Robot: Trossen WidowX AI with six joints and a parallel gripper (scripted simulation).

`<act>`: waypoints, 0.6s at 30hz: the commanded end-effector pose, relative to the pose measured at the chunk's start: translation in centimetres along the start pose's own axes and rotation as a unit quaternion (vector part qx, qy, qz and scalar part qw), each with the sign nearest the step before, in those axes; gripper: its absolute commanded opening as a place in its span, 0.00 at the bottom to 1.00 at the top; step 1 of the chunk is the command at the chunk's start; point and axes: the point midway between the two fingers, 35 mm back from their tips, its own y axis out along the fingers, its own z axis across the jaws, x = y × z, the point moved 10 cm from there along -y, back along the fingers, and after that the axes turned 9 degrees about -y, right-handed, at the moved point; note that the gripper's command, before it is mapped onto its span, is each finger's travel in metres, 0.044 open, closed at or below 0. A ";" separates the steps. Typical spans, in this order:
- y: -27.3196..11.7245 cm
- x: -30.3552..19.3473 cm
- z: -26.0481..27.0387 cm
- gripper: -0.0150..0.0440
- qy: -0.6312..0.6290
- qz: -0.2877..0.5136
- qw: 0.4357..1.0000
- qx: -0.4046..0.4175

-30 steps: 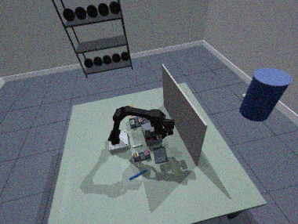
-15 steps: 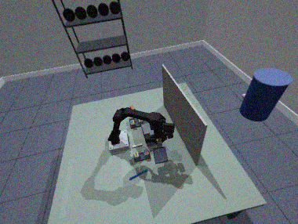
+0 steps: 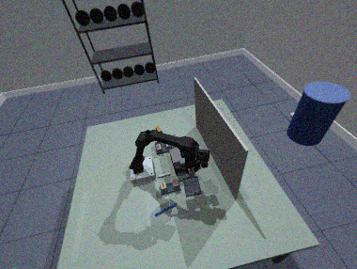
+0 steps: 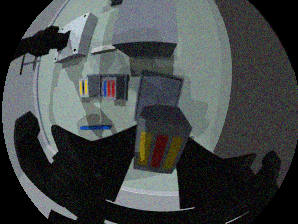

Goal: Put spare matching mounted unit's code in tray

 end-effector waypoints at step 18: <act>1.7 -0.2 -0.2 0.25 -0.002 0.001 1.000 0.000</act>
